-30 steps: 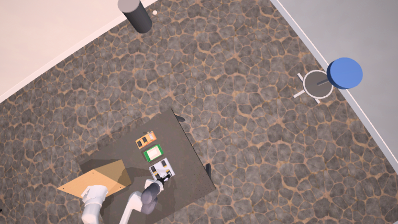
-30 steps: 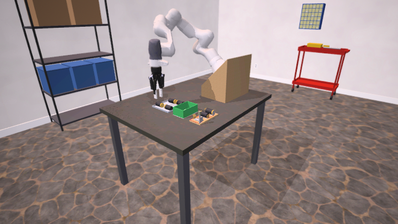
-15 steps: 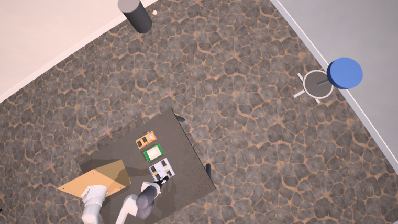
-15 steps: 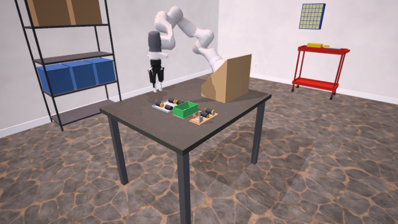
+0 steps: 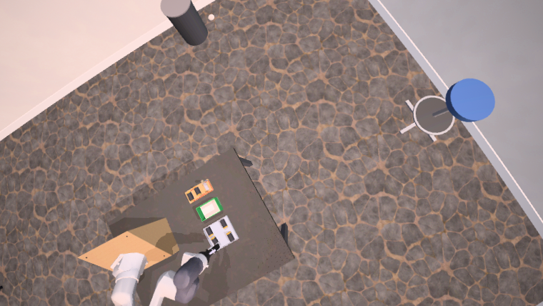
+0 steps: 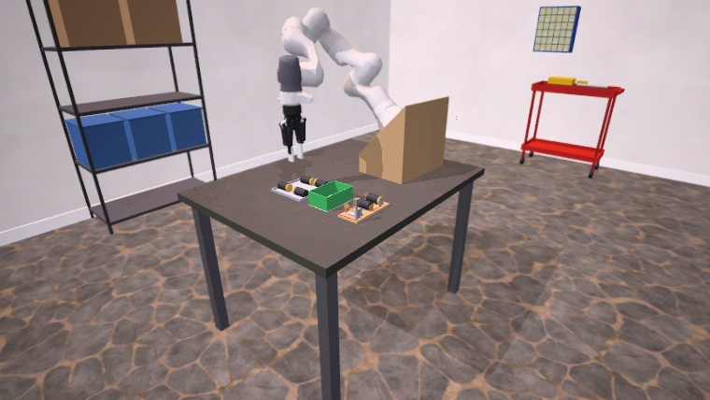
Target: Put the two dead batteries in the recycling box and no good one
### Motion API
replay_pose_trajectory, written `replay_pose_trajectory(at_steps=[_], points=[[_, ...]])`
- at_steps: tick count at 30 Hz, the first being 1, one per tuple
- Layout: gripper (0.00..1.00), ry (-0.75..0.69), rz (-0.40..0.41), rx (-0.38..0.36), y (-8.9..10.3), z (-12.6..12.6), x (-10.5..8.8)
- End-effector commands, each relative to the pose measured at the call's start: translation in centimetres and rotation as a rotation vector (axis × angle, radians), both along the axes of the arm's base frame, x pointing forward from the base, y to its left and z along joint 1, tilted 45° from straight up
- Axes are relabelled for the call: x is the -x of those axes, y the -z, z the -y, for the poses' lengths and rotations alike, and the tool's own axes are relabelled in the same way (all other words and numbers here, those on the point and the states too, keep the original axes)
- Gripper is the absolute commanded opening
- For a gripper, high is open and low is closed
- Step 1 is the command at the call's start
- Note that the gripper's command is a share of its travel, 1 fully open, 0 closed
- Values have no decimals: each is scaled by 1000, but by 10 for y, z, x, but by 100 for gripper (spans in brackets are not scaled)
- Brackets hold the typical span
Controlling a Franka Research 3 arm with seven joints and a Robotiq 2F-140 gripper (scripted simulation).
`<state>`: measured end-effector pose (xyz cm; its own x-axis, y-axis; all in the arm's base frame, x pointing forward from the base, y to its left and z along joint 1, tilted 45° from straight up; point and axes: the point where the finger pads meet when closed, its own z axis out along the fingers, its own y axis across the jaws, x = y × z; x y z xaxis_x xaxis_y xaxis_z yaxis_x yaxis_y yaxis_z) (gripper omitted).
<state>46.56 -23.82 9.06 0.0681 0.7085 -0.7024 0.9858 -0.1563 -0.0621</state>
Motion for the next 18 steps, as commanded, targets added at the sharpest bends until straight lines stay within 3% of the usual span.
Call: replay_pose_trajectory(at_steps=[1,6,18], points=[[29,12,31,4,3,-11,23],[29,12,31,4,6,-19,46],[29,-15,5,-2,6,-19,47]])
